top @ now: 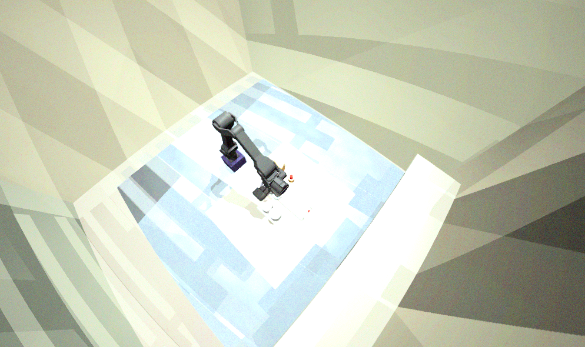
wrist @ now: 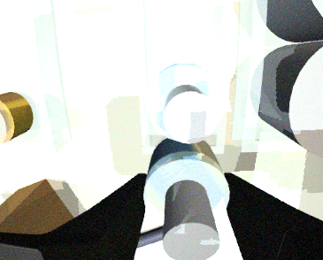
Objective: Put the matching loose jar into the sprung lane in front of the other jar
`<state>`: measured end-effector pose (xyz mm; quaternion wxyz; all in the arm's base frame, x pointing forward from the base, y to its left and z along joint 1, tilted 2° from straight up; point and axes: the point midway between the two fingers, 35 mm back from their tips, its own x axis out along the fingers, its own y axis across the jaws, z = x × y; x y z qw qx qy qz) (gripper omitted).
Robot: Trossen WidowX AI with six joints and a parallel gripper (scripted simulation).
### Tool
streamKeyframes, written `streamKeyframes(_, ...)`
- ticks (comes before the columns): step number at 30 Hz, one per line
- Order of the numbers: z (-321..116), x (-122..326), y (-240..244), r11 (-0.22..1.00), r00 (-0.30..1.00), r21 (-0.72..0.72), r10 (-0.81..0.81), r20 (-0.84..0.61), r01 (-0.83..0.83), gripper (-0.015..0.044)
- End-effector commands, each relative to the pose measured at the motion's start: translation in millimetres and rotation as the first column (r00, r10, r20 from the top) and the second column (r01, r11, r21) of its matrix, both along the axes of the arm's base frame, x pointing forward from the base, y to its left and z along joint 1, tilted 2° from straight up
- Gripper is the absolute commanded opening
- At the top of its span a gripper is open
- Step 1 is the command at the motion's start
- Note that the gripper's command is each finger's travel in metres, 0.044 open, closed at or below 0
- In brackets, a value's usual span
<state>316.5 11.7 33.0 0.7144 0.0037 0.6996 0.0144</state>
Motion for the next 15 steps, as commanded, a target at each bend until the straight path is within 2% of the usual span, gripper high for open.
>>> streamKeyframes(1, 3.7, 9.4, -0.2, 1.0, 1.0, -0.002, -0.004, 0.026, 0.004, 0.0)
streamKeyframes(15, 4.7, 15.7, -0.2, 1.0, 1.0, -0.002, -0.004, 0.027, 0.004, 0.0)
